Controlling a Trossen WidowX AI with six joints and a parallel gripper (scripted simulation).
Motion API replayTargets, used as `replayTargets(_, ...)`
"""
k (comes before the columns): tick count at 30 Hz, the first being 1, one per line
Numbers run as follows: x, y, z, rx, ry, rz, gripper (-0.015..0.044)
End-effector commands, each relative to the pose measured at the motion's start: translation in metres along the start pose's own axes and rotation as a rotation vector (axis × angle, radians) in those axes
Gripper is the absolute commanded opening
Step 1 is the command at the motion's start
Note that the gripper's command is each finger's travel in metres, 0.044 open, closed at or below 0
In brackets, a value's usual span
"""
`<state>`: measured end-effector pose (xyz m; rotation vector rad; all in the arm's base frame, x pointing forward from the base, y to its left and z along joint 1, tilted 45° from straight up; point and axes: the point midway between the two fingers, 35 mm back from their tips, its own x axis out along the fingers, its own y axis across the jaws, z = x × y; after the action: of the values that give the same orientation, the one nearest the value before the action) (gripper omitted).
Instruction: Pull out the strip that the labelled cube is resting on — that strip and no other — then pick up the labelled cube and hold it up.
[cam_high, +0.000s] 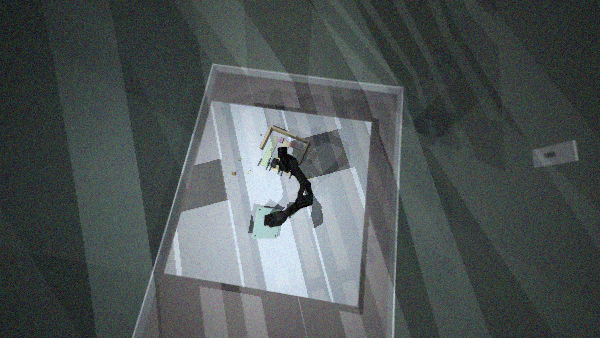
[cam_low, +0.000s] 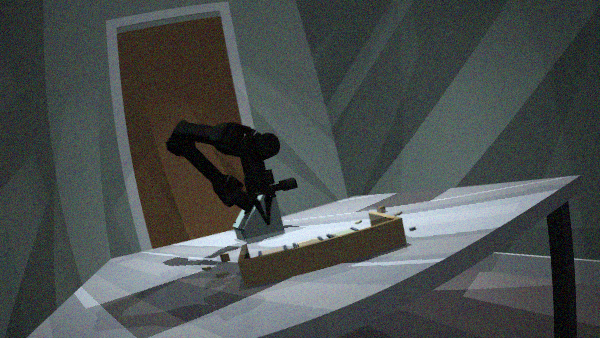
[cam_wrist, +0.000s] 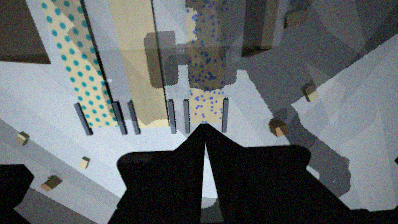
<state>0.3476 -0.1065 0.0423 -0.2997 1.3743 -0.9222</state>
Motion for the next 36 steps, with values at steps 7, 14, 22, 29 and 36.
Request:
replayTargets(7,0.008,-0.003,0.002,0.017,0.037,-0.006,0.0000)
replayTargets(14,0.019,-0.003,0.002,0.017,0.037,-0.006,0.0000)
replayTargets(22,0.032,-0.004,0.002,0.017,0.037,-0.006,0.0000)
replayTargets(29,0.044,-0.005,0.001,0.017,0.036,-0.007,0.0000)
replayTargets(36,0.055,-0.006,0.000,0.017,0.036,-0.008,0.0000)
